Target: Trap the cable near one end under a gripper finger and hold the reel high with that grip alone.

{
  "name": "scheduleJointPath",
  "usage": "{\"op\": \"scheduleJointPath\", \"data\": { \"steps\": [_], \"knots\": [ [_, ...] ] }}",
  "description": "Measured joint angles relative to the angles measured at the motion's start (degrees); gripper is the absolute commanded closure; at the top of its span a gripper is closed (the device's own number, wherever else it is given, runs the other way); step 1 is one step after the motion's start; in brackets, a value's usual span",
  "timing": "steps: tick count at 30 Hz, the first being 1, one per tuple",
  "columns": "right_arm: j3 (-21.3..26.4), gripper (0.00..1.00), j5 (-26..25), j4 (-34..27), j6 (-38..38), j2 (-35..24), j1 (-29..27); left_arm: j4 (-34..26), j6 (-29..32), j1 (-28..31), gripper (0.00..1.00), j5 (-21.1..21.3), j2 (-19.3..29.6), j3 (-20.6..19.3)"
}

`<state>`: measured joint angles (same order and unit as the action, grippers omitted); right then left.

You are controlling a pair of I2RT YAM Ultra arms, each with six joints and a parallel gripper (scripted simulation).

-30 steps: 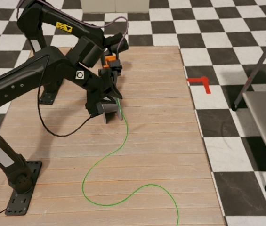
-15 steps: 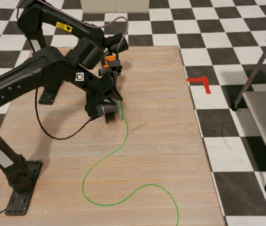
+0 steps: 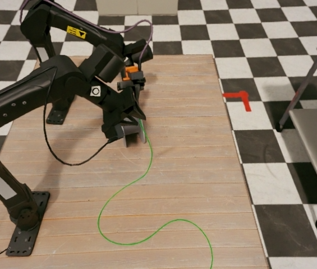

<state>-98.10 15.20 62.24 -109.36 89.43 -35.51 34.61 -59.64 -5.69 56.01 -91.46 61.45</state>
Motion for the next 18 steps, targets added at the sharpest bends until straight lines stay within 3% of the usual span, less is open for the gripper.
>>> {"op": "scheduleJointPath", "data": {
  "steps": [18],
  "knots": [
    [1.38,0.7,-0.37,-1.36,2.51,-0.31,1.01,2.4,-0.07,-0.02,1.0,-0.9,0.74,1.44]
  ]
}}
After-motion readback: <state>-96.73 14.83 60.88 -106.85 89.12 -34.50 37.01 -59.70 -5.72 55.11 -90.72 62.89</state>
